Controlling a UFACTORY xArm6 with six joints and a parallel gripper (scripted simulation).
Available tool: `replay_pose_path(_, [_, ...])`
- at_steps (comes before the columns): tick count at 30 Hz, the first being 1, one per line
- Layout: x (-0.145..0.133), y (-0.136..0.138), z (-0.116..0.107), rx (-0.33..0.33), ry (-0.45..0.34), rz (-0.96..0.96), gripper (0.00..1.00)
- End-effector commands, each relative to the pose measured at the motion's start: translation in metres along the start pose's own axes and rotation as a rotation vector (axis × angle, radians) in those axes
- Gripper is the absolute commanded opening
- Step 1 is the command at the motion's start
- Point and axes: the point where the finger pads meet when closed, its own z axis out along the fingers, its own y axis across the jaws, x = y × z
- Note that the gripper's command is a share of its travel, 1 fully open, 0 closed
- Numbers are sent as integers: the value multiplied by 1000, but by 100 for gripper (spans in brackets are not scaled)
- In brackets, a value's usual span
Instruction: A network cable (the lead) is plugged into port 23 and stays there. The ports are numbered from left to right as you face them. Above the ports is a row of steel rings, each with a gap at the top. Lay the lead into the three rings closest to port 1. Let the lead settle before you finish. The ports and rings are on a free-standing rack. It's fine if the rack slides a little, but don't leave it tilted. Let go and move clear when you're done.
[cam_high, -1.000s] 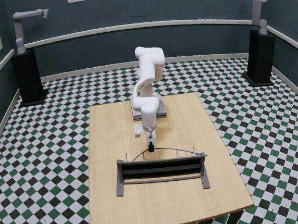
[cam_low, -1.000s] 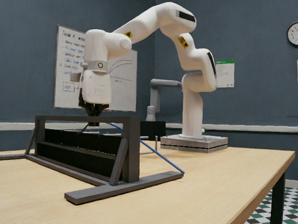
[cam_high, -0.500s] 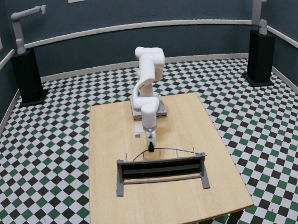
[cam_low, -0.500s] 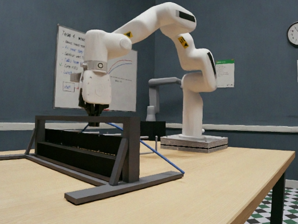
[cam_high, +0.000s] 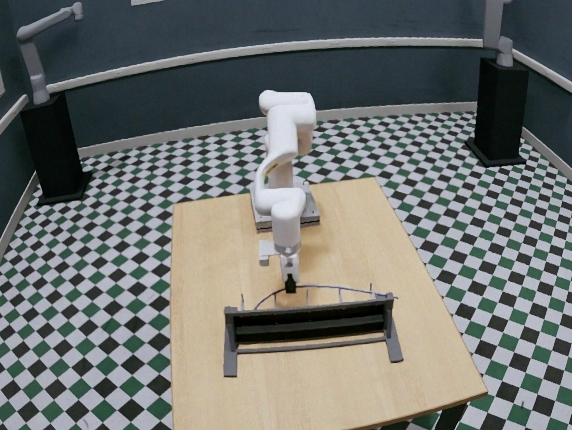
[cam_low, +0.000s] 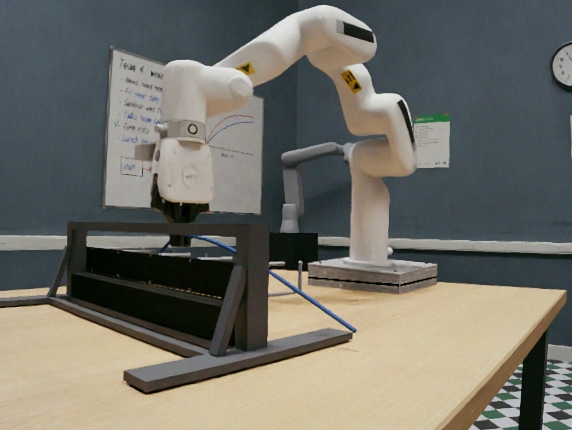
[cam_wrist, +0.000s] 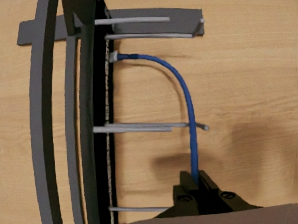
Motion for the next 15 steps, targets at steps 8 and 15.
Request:
replay_pose_path(8, [0, -2, 8, 5, 0, 0, 0])
replay_pose_path(15, [0, -2, 14, 5, 0, 0, 0])
